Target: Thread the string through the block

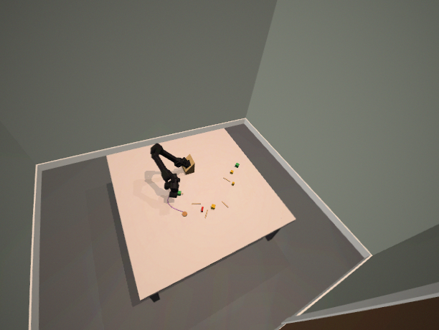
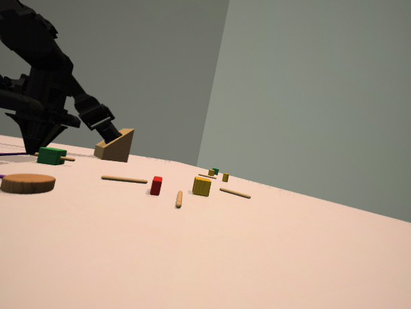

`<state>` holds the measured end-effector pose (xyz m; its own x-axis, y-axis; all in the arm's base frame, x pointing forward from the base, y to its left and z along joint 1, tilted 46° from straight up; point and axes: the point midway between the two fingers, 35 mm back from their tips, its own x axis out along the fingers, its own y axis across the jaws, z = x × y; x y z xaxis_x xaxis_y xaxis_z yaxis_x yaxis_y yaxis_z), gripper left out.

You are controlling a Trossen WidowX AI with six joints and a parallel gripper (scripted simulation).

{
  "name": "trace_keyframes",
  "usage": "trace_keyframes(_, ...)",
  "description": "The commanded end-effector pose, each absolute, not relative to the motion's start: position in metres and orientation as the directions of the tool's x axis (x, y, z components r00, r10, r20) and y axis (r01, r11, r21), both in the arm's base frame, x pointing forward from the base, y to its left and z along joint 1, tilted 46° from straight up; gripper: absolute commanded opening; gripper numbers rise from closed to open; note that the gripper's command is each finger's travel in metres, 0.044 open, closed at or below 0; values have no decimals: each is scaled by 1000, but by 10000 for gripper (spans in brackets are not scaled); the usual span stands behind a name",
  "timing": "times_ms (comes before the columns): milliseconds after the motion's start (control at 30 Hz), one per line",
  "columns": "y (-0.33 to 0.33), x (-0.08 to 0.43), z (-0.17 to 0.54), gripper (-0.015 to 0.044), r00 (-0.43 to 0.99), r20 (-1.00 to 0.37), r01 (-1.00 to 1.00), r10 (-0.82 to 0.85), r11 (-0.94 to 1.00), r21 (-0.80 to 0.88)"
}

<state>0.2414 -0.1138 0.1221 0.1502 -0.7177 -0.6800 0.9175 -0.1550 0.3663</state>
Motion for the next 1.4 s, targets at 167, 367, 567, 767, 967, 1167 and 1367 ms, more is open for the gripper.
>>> trace_keyframes(167,-107,242,127,123,150,-683,918,-715,-156,365)
trace_keyframes(367,-58,230,174,123,148,-684,919,-714,-157,362)
trace_keyframes(567,-57,230,176,123,148,-684,919,-715,-157,363)
trace_keyframes(767,-59,229,171,123,143,-686,922,-713,-156,354)
trace_keyframes(967,-21,251,135,123,148,-691,929,-708,-140,343)
trace_keyframes(1167,-19,252,133,123,148,-691,929,-708,-140,342)
trace_keyframes(1367,-21,253,130,123,148,-692,929,-707,-140,342)
